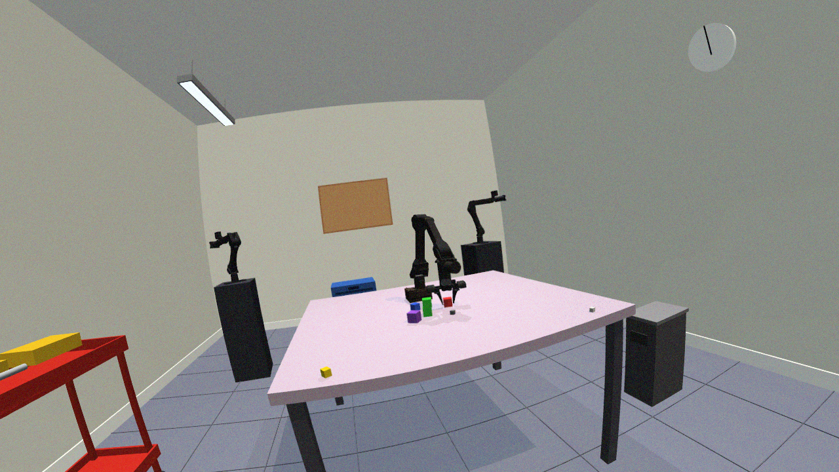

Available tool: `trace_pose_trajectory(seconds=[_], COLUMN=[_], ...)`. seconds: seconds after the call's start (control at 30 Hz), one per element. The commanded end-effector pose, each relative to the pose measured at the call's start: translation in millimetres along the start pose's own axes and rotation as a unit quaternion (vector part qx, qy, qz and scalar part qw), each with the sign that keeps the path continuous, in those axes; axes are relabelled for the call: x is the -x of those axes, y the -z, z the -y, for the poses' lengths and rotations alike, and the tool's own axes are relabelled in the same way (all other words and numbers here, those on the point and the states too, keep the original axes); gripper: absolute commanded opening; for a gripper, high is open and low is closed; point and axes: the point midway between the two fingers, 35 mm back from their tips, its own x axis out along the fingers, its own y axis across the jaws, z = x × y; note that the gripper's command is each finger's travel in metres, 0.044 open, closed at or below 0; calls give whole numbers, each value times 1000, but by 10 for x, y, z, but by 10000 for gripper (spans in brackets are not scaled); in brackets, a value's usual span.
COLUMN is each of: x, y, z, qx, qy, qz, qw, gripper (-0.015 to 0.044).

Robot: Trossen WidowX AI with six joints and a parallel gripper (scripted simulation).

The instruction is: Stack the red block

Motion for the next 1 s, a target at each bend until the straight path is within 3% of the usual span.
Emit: trace_pose_trajectory(seconds=[0.0, 0.2, 0.37, 0.97], x=[-2, -2, 132, 1109], y=[5, 5, -2, -6], z=[9, 9, 2, -7], qx=[-2, -2, -2, -2], qy=[2, 2, 2, 2], qz=[-1, -1, 0, 0], qw=[1000, 1000, 1000, 1000], gripper=[171, 131, 0, 0])
